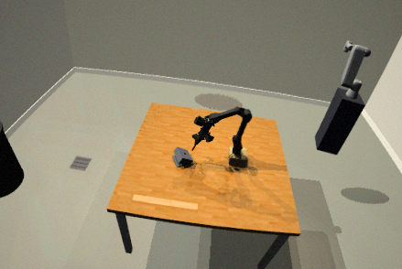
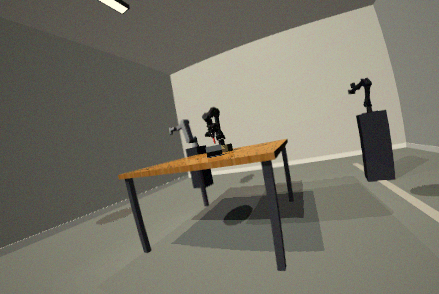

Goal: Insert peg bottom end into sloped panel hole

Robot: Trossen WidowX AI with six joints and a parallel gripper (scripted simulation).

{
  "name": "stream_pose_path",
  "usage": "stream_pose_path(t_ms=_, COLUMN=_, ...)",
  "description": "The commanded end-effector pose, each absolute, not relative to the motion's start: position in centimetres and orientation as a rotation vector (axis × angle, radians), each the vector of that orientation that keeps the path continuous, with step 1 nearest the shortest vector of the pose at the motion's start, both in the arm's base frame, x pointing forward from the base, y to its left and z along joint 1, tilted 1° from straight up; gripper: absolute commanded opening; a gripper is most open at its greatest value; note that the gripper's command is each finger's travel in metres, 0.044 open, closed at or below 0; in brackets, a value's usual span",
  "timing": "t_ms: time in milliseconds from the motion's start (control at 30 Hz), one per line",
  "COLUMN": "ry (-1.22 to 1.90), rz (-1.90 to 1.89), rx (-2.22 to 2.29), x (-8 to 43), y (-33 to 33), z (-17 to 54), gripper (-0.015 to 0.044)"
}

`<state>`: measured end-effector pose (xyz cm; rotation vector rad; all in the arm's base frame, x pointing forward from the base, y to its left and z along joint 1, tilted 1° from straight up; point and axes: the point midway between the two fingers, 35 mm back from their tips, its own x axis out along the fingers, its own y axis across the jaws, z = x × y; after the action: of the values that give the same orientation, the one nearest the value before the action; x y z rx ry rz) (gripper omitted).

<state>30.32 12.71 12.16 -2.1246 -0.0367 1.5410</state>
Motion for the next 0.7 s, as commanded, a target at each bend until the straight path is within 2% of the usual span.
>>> stream_pose_path(t_ms=0, ry=-0.056, rz=1.51, rx=-2.134, x=30.6, y=12.4, z=12.5, gripper=0.0)
stream_pose_path(t_ms=667, ry=-0.08, rz=1.438, rx=-2.154, x=32.5, y=12.2, z=11.0, gripper=0.0)
